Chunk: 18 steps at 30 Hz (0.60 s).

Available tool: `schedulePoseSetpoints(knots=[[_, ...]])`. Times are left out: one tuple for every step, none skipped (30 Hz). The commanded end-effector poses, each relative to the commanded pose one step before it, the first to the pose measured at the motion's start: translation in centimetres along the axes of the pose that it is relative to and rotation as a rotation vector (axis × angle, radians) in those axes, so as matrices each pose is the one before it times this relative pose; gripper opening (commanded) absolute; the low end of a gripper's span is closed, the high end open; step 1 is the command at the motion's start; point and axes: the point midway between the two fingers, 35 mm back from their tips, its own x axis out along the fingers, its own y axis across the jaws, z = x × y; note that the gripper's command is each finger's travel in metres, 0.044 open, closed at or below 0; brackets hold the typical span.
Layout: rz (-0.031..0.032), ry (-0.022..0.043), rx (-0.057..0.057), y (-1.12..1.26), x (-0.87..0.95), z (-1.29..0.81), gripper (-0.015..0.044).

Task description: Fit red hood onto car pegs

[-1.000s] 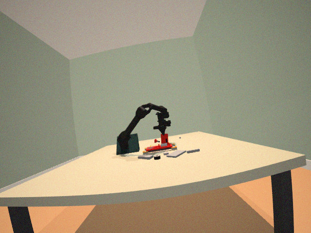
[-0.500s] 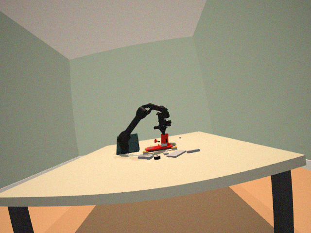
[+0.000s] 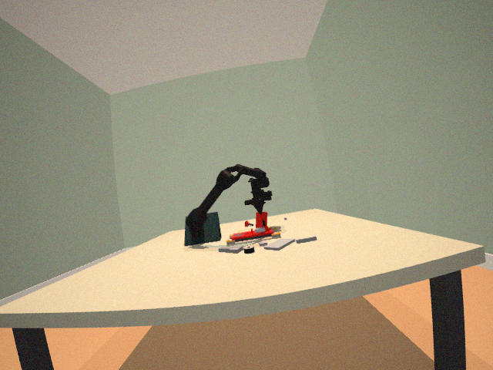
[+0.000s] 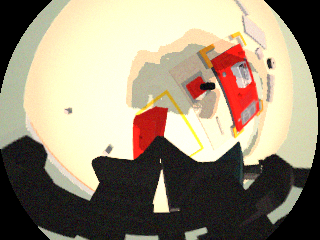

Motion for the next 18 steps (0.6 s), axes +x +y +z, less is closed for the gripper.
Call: schedulePoseSetpoints(knots=[[-0.01182,-0.00471,-0.0092,0.121,0.440,-0.088,0.0000],[0.00002,0.00000,0.0000,0.039,0.002,-0.001,0.0000],[0.00002,0.00000,0.0000,0.039,0.002,-0.001,0.0000],[0.00002,0.00000,0.0000,0.039,0.002,-0.001,0.0000],[0.00002,0.00000,0.0000,0.039,0.002,-0.001,0.0000],[0.00002,0.00000,0.0000,0.039,0.002,-0.001,0.0000],[0.00002,0.00000,0.0000,0.039,0.002,-0.001,0.0000],[0.00002,0.00000,0.0000,0.039,0.002,-0.001,0.0000],[0.00002,0.00000,0.0000,0.039,0.002,-0.002,0.0000],[0.00002,0.00000,0.0000,0.038,0.002,-0.002,0.0000],[0.00002,0.00000,0.0000,0.038,0.002,-0.002,0.0000],[0.00002,0.00000,0.0000,0.038,0.002,-0.002,0.0000],[0.00002,0.00000,0.0000,0.038,0.002,-0.002,0.0000],[0.00002,0.00000,0.0000,0.038,0.002,-0.002,0.0000],[0.00002,0.00000,0.0000,0.038,0.002,-0.002,0.0000],[0.00002,0.00000,0.0000,0.038,0.002,-0.002,0.0000],[0.00002,0.00000,0.0000,0.038,0.003,-0.002,0.0000],[0.00002,0.00000,0.0000,0.038,0.003,-0.002,0.0000]])
